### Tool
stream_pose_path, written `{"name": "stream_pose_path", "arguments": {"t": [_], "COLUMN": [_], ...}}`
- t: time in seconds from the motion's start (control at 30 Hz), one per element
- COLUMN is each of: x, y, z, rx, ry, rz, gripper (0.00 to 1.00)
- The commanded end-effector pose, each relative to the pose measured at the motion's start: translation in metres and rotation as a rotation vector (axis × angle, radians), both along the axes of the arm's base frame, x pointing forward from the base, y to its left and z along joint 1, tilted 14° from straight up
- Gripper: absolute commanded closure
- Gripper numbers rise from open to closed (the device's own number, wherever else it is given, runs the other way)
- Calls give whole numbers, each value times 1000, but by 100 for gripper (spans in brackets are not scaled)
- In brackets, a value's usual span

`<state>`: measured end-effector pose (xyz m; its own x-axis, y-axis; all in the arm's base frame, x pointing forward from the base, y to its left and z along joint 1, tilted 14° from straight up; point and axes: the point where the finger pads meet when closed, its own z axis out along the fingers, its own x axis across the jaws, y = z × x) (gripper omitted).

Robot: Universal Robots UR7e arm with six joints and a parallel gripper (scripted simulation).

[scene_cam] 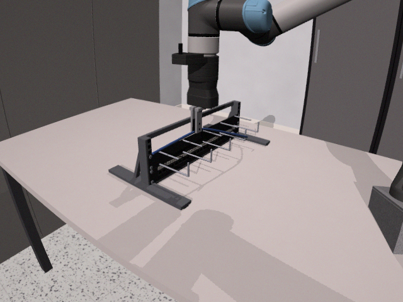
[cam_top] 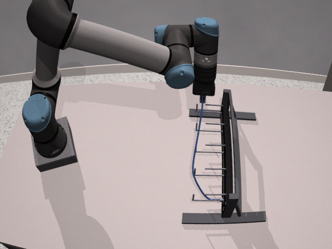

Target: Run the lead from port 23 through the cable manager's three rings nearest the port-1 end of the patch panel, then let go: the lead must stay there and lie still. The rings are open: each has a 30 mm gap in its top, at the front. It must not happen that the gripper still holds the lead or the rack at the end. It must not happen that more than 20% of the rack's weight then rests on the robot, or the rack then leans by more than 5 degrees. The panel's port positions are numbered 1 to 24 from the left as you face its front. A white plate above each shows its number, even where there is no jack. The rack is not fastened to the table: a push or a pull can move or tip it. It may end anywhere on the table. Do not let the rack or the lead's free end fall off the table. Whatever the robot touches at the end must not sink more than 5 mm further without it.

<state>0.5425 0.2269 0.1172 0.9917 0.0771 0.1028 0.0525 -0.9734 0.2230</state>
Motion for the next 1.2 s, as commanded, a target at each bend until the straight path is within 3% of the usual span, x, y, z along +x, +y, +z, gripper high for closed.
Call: {"name": "stream_pose_path", "arguments": {"t": [0.0, 1.17], "x": [1, 8], "y": [2, -10], "z": [-4, -59], "rx": [6, 6], "ry": [-3, -3], "rz": [3, 3], "gripper": [100, 100]}}
